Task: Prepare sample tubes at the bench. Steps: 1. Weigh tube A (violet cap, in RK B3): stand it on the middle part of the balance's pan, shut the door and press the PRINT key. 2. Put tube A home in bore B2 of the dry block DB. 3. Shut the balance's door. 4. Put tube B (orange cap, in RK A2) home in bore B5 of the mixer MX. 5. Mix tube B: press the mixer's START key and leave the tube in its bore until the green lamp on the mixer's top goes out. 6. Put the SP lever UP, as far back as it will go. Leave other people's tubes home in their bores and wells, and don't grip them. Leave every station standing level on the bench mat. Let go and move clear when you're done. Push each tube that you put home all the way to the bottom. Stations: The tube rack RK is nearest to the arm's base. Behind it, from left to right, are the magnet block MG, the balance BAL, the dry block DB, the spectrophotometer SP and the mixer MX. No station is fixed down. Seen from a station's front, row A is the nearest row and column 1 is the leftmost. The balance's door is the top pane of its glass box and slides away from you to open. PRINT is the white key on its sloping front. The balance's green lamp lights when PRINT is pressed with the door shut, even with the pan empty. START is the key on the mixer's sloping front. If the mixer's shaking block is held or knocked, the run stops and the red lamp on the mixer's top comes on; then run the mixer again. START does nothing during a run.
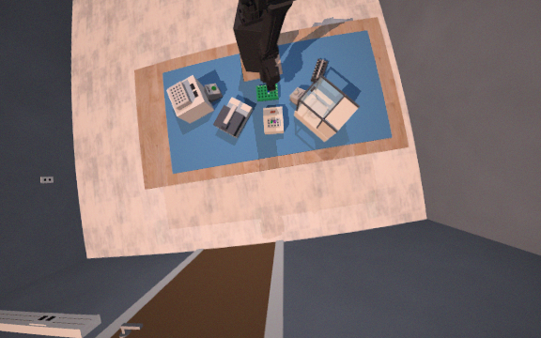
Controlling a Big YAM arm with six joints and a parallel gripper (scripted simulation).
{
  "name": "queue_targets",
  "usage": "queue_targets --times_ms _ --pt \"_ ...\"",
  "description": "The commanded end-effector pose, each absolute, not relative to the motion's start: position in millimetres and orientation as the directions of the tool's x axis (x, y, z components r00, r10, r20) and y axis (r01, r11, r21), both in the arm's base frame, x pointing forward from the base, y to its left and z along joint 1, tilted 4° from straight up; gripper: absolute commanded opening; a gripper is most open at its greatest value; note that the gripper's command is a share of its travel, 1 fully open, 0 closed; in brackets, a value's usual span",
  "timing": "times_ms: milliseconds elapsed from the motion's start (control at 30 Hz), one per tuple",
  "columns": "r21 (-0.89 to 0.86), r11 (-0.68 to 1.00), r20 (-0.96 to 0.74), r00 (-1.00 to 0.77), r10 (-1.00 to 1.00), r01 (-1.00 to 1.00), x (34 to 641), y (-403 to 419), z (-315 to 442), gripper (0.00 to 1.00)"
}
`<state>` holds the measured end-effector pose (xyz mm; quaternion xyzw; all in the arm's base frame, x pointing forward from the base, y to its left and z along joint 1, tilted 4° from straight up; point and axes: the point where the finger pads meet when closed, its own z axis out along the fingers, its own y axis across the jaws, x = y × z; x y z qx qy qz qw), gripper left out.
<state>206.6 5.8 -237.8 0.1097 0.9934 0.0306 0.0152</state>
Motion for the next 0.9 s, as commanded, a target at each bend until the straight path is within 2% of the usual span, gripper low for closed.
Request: queue_targets --times_ms 0,700,867 --pt "0.063 0.974 -0.003 -0.976 0.218 0.217 195 10 -229 0.09" --pt "0.059 0.974 0.018 -0.976 0.218 0.218 186 10 -229 0.09" --pt "0.064 0.974 -0.014 -0.976 0.218 0.217 200 7 -229 0.09"
